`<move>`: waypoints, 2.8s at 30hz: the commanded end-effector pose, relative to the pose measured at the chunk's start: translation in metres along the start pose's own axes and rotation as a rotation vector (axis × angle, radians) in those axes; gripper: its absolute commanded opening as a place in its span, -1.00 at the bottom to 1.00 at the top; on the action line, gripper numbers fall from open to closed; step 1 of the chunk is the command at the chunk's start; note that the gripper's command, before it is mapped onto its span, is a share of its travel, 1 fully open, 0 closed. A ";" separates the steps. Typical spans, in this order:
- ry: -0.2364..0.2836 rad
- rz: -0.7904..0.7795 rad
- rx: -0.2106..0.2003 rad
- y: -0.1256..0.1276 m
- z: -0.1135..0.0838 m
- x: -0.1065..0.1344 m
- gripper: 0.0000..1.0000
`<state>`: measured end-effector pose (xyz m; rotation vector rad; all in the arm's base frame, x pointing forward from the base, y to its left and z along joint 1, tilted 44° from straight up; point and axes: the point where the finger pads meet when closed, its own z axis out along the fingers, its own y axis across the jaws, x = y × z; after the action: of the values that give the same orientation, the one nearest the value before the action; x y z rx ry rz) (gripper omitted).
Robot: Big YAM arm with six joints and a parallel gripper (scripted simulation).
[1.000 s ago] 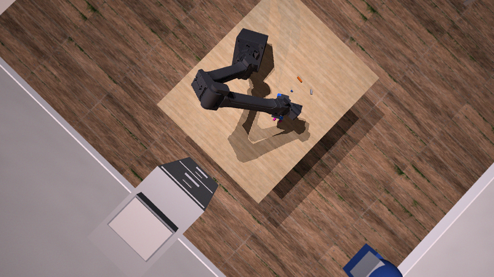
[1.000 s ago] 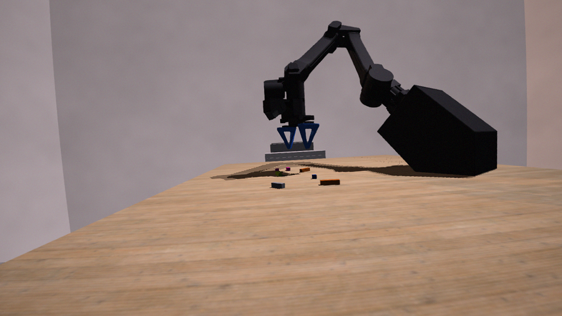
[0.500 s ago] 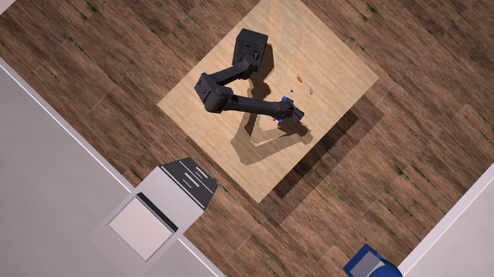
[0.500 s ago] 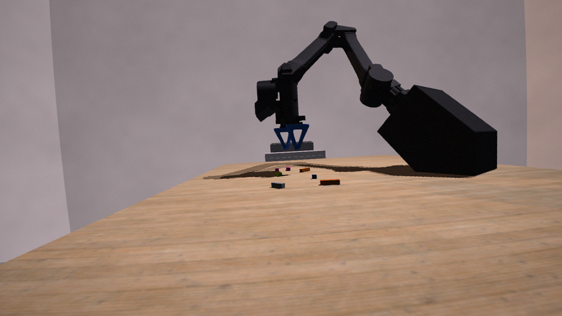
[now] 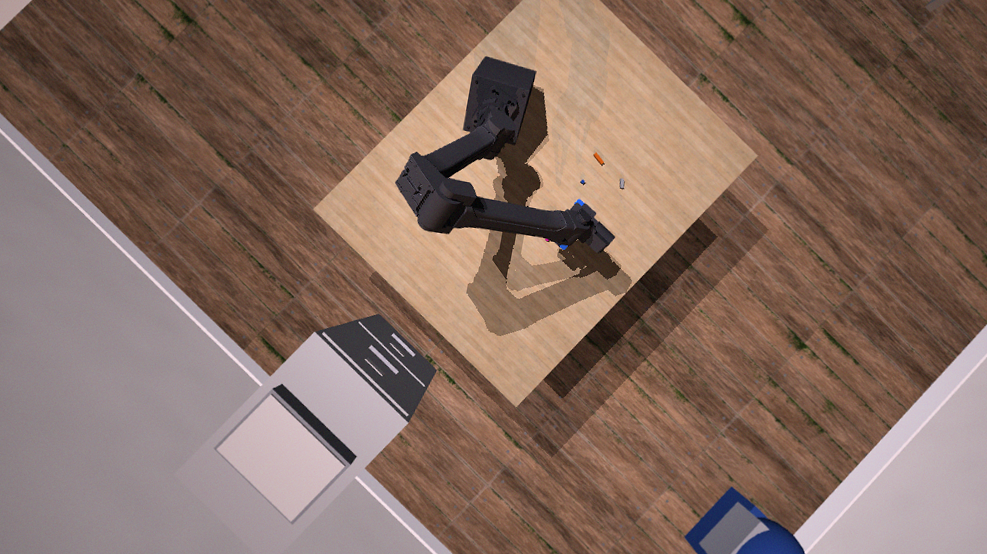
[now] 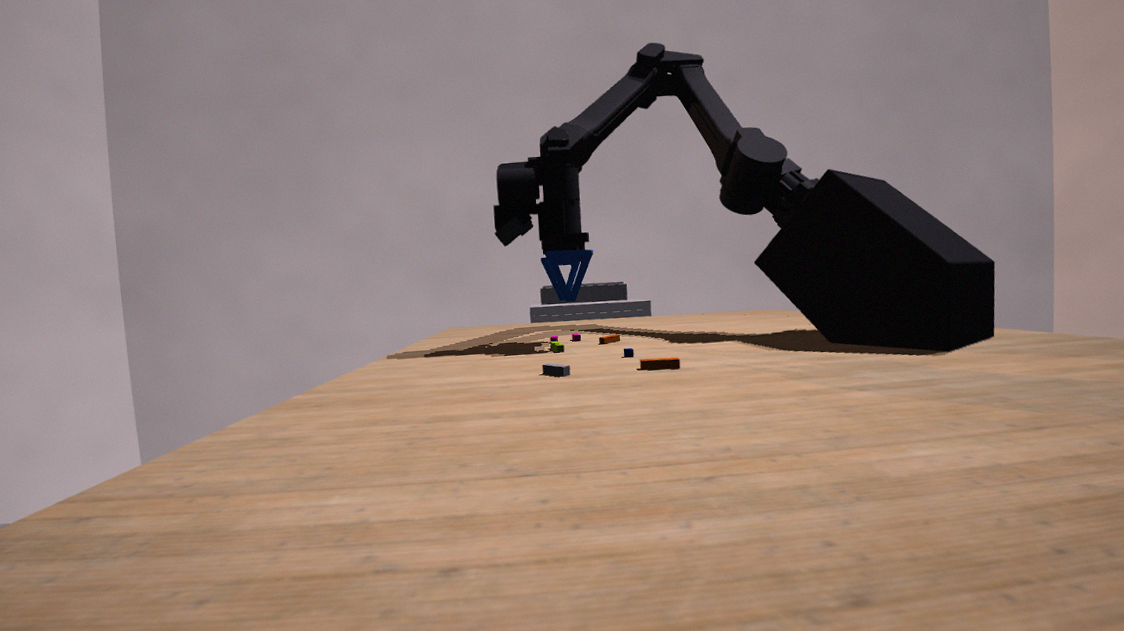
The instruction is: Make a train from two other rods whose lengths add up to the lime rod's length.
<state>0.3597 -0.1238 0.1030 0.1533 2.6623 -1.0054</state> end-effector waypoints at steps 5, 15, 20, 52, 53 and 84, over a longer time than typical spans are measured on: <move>-0.015 0.075 0.002 -0.009 -0.005 -0.013 1.00; -0.020 0.074 0.003 -0.009 -0.005 -0.014 1.00; -0.020 0.074 0.003 -0.009 -0.005 -0.014 1.00; -0.020 0.074 0.003 -0.009 -0.005 -0.014 1.00; -0.020 0.074 0.003 -0.009 -0.005 -0.014 1.00; -0.020 0.040 0.001 -0.005 -0.005 -0.015 1.00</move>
<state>0.3600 -0.1238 0.1033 0.2041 2.6498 -0.9936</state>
